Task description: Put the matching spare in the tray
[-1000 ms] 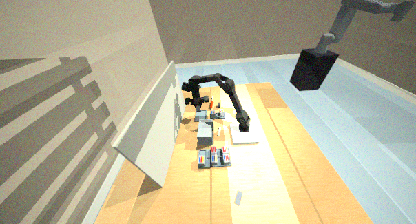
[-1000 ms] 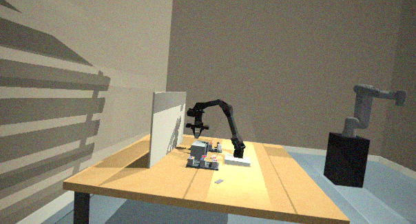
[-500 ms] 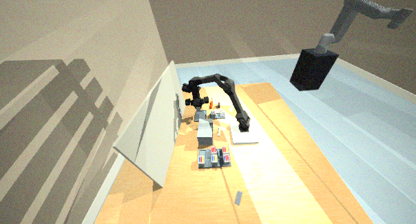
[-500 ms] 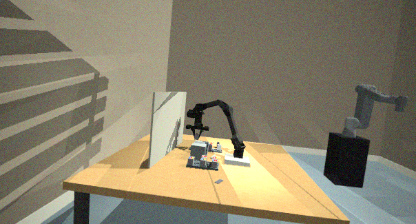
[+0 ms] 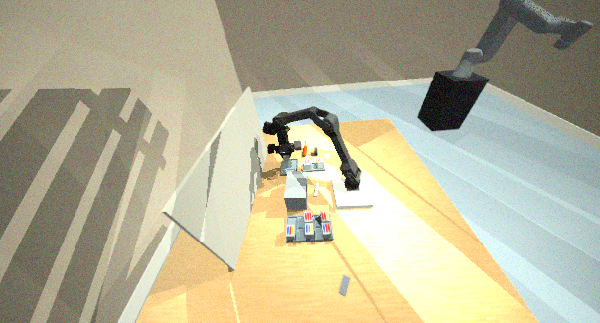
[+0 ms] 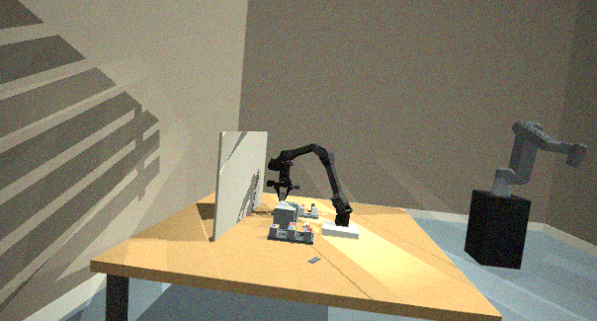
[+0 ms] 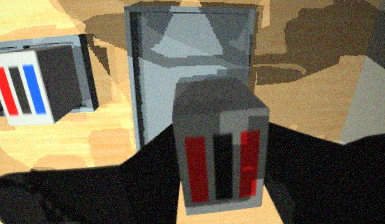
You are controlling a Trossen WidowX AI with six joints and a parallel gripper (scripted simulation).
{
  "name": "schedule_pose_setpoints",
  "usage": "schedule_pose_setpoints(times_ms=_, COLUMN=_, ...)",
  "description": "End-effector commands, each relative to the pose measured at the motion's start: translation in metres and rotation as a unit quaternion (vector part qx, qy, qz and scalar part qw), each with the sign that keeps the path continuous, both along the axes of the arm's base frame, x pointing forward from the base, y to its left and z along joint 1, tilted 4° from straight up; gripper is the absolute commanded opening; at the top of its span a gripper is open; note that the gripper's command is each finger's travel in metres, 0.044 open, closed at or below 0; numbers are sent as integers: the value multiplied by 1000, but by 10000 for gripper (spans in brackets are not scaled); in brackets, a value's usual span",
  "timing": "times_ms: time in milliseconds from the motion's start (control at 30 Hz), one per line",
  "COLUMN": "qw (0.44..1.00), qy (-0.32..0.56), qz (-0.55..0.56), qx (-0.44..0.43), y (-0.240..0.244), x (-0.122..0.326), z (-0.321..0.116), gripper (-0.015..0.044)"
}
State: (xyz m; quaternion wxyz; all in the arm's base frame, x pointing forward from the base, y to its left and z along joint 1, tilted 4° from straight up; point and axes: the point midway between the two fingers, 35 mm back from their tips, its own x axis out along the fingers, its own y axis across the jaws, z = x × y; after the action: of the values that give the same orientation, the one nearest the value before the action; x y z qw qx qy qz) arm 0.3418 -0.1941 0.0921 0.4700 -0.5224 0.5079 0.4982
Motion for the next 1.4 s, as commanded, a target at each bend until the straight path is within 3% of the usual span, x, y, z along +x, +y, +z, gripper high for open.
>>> schedule_pose_setpoints(times_ms=0, qw=1000, qy=1, qz=2, qx=-3, y=-1, x=0, z=-3, gripper=0)
schedule_pose_setpoints(times_ms=1367, qw=1000, qy=1, qz=2, qx=-3, y=-1, x=-4, z=-31, gripper=0)
